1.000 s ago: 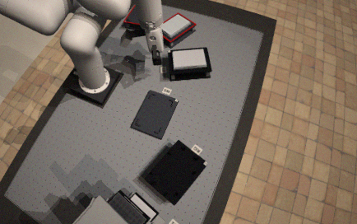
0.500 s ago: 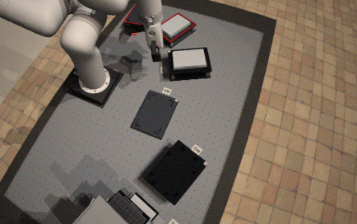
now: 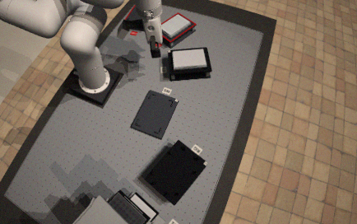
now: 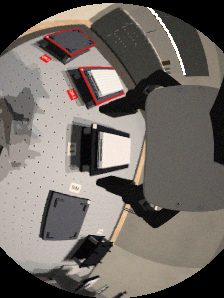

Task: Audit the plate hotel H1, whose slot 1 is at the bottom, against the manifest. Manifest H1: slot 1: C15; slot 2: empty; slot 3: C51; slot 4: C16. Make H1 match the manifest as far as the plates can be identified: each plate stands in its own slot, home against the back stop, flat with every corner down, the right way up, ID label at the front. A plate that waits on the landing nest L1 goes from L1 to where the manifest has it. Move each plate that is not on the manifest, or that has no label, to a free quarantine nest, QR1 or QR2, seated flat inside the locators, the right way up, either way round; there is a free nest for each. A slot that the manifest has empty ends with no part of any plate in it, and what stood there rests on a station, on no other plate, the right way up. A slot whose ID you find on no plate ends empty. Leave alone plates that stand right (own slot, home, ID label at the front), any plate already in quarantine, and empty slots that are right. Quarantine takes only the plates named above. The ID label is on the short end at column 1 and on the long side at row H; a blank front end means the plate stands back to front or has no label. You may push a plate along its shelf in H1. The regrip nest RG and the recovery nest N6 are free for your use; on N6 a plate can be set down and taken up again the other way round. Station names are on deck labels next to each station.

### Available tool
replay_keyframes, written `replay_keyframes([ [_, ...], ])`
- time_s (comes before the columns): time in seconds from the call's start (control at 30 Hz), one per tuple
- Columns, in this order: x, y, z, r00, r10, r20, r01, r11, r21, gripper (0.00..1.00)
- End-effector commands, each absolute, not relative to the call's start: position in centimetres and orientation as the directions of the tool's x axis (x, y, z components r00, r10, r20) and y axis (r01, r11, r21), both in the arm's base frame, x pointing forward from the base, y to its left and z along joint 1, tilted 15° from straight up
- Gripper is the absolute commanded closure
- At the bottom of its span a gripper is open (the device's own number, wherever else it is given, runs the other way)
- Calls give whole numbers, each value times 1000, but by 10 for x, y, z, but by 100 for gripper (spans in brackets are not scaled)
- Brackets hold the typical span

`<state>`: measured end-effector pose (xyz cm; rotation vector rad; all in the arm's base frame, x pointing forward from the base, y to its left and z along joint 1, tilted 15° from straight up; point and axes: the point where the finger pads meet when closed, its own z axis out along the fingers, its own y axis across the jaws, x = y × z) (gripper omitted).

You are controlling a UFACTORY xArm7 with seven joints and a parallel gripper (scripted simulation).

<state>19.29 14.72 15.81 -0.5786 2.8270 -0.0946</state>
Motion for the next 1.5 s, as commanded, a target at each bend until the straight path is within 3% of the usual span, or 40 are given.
replay_keyframes([
  [0.0, 191, 148, 165, -888, -395, -236, -379, 919, -113, 0],
  [0.73, 189, 148, 174, -888, -395, -236, -379, 919, -113, 0],
  [1.47, 172, 149, 238, -888, -395, -236, -379, 919, -113, 0],
])
